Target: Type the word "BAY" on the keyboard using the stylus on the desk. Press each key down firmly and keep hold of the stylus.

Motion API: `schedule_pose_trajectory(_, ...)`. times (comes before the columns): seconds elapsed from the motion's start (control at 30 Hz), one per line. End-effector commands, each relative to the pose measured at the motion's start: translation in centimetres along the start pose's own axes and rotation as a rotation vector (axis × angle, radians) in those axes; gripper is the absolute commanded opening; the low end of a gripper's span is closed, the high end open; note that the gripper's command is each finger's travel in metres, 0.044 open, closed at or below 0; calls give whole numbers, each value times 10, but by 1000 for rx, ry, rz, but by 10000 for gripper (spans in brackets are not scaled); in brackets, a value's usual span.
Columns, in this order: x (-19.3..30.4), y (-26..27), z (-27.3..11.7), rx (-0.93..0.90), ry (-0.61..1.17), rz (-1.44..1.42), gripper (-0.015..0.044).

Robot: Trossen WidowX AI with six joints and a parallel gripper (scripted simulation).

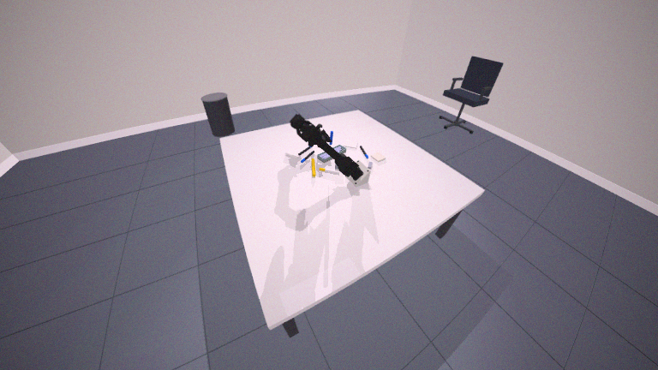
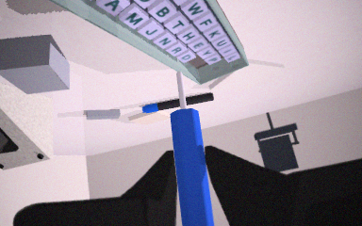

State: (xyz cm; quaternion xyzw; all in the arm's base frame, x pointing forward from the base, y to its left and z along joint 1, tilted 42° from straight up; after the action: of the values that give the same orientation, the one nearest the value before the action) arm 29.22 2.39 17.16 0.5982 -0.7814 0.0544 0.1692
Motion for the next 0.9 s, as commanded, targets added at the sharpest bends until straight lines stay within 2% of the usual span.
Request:
schedule_pose_trajectory(0.0,-1,1,-6,19,11,-96,0)
schedule_pose_trajectory(0.67,-31,6,12,19,9,-96,0)
schedule_pose_trajectory(0.77,-33,6,13,19,9,-96,79)
schedule_pose_trajectory(0.87,-34,6,14,19,9,-96,81)
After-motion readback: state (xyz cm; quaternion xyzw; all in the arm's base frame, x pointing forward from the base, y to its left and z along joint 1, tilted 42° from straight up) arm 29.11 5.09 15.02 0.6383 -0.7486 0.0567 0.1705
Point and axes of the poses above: the point midway between the two fingers, 35 mm back from their tips, its own z axis out along the fingers, its own y axis across the jaws, x = y × z, the point moved 7 cm from there along -z, back along the fingers, and after that the axes turned 5 degrees about z, right-handed, at the moved point
